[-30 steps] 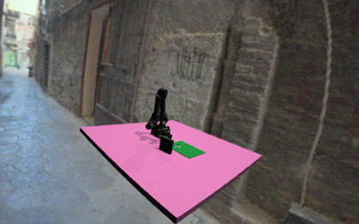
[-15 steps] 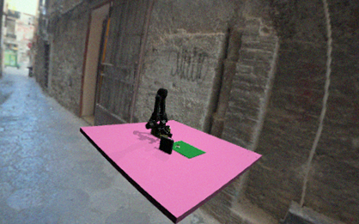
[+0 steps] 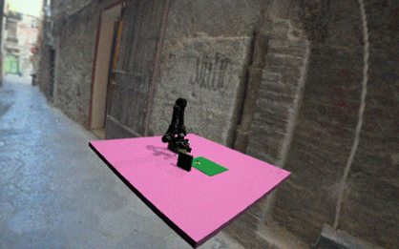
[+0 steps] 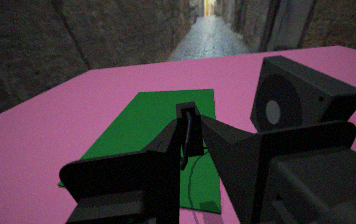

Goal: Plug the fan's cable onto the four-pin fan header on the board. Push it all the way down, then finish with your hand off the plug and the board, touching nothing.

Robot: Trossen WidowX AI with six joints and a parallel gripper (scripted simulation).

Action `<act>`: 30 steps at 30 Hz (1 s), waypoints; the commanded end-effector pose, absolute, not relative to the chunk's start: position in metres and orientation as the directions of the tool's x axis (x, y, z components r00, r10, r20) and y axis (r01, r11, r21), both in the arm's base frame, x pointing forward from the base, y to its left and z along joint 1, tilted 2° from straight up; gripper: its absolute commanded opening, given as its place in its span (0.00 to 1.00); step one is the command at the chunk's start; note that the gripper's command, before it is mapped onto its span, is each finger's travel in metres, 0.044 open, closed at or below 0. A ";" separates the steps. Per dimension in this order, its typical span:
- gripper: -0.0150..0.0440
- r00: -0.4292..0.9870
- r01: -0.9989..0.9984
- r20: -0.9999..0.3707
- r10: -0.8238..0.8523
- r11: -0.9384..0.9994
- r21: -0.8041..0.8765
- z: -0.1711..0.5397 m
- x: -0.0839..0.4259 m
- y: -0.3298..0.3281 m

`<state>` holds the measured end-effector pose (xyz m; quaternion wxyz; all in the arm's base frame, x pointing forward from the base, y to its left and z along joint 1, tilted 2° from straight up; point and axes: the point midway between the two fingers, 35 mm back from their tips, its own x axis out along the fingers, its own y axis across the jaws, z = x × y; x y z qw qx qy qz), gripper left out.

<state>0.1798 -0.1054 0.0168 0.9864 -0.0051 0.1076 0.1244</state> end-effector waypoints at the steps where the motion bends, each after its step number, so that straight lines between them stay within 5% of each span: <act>1: 0.25 0.946 -0.246 -0.213 0.245 0.969 0.020 0.017 0.180 -0.105; 30: 0.25 0.946 -0.247 -0.213 0.245 0.969 0.018 -0.009 0.182 -0.104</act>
